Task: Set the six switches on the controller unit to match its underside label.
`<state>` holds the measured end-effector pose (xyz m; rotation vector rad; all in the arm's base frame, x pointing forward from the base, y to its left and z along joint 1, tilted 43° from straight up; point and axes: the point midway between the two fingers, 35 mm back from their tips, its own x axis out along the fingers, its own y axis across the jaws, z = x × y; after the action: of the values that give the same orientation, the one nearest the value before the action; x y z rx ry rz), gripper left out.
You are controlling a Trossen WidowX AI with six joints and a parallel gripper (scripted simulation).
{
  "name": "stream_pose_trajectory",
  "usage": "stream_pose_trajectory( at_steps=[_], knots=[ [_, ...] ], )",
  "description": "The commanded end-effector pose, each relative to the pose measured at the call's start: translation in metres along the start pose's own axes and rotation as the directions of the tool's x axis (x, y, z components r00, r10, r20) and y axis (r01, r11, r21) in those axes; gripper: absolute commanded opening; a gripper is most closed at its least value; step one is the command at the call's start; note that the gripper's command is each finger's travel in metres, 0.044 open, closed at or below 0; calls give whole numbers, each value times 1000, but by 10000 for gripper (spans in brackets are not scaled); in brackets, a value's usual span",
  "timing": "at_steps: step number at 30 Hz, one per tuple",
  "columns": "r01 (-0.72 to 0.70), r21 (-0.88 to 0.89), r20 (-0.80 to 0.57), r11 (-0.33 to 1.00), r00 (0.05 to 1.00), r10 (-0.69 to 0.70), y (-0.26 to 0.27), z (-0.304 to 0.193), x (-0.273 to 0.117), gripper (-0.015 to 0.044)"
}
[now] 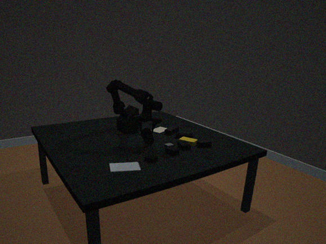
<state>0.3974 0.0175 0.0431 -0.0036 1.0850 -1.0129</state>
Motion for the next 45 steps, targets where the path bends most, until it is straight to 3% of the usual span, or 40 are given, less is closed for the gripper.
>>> stream_pose_trajectory(
  at_steps=[1,45],
  knots=[
    [0,-5,-17,1000,1000,0,0,-7,0,336],
    [-1,-6,-19,1000,1000,0,0,-41,-13,336]
  ],
)
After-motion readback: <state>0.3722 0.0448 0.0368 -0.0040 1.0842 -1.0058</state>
